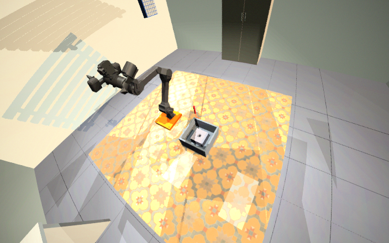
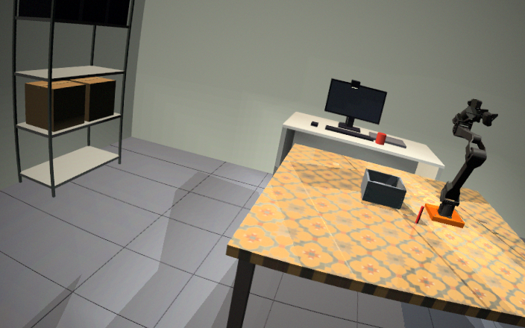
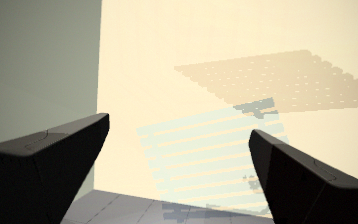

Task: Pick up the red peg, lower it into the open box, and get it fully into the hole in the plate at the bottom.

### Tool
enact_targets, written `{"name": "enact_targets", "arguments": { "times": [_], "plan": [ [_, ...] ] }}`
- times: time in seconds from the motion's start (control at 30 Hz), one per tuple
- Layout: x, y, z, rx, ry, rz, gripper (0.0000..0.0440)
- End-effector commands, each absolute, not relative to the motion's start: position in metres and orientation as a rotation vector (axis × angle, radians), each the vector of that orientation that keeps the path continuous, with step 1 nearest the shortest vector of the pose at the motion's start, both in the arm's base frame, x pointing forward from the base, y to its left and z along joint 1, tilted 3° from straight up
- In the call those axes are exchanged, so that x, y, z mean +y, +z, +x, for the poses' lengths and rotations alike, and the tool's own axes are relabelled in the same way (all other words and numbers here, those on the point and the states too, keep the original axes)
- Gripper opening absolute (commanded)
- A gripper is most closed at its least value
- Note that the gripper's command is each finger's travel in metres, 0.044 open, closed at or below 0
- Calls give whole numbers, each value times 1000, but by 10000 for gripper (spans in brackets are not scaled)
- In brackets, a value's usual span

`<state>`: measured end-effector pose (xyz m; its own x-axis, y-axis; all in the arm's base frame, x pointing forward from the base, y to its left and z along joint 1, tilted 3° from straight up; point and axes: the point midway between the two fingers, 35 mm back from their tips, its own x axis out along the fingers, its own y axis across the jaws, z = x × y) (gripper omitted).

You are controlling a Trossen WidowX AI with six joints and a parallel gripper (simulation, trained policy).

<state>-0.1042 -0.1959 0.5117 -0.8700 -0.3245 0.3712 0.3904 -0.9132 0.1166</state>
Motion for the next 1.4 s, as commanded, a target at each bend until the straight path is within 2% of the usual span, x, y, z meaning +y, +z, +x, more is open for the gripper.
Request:
{"name": "enact_targets", "arguments": {
  "times": [0.0,0.1,0.7,1.03,1.37],
  "plan": [
    [-199,510,-102,-240,-2700,-493,415],
    [-217,501,-89,-159,-2631,-489,439],
    [-303,424,53,90,-2051,-344,440],
    [-301,377,142,207,-1729,-255,440],
    [-261,332,220,323,-1410,-154,440]
  ]
}}
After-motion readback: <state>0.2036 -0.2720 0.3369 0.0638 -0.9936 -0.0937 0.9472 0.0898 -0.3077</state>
